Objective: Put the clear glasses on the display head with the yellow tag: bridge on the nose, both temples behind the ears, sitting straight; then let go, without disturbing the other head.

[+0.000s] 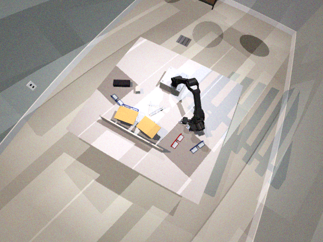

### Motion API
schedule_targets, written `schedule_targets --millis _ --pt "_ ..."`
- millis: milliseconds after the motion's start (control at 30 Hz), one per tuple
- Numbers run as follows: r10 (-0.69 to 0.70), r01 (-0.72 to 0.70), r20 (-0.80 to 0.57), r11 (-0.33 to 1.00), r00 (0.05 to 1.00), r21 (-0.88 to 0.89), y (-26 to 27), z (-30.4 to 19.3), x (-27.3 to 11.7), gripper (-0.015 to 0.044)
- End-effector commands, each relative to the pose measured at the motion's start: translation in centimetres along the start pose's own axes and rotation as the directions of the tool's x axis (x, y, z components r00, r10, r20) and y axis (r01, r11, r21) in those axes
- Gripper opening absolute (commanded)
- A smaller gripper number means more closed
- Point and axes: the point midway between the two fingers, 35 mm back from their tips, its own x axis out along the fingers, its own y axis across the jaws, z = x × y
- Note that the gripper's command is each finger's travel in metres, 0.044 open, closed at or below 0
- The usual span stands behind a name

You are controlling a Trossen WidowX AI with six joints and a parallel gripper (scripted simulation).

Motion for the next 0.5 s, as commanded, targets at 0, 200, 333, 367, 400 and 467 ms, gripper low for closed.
schedule_targets --millis 0,200,333,367,400,467 --pt "-0.002 0.002 0.009 1.000 1.000 0.003 -0.4 0.3 -0.9 0.0000" --pt "-0.005 0.005 0.009 1.000 1.000 0.002 -4.6 0.2 -5.9 0.0000" --pt "0.003 -0.003 0.024 1.000 1.000 0.013 -4.3 0.7 -5.9 0.0026" --pt "0.003 -0.003 0.024 1.000 1.000 0.013 -4.3 0.7 -5.9 0.0053" --pt "0.003 -0.003 0.024 1.000 1.000 0.013 -4.3 0.7 -5.9 0.0079" --pt "0.003 -0.003 0.024 1.000 1.000 0.013 -4.3 0.7 -5.9 0.0131"
